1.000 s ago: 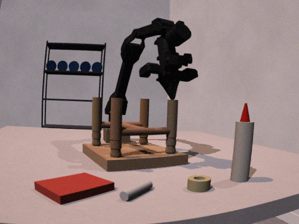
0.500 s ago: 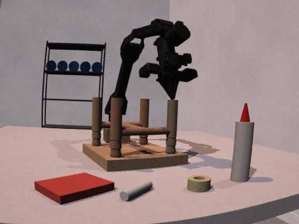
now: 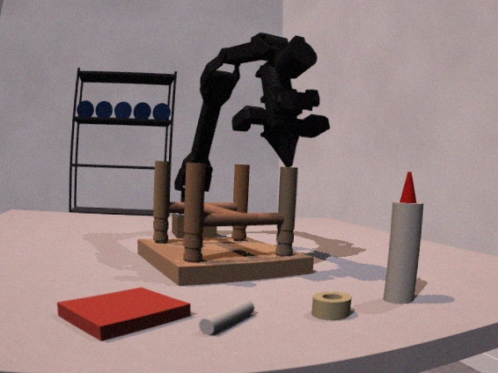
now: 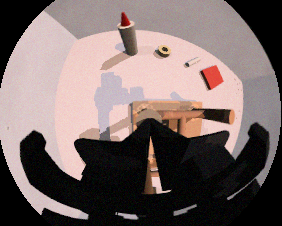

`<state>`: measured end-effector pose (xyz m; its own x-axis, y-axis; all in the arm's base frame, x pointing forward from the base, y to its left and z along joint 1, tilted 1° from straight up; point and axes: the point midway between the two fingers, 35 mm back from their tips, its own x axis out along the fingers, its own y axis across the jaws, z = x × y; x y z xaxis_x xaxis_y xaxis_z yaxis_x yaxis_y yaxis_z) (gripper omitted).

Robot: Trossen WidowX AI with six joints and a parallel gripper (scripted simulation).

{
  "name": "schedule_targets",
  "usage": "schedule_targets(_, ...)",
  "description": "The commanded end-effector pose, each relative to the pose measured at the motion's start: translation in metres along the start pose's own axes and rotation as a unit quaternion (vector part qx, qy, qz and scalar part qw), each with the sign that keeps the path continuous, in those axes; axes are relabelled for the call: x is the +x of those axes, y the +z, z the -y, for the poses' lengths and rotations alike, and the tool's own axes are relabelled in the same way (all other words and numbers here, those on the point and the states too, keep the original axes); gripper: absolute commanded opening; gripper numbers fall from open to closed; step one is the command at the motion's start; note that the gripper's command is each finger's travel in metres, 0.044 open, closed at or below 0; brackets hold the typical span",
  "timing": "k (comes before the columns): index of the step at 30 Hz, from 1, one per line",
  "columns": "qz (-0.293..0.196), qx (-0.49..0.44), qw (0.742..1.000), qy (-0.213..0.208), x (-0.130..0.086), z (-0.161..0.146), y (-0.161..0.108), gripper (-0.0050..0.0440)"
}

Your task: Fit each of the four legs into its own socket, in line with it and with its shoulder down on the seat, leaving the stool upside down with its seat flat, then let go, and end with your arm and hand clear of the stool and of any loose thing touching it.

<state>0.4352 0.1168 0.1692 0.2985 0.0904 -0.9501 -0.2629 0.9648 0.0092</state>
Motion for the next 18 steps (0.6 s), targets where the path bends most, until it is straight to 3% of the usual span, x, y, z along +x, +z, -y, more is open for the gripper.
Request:
schedule_targets(1, -0.019, 0.001, 1.000, -0.002, 0.013, 0.001, -0.005, 0.0000)
schedule_targets(18, -0.010, 0.000, 1.000, -0.002, -0.010, 0.001, 0.004, 0.0000)
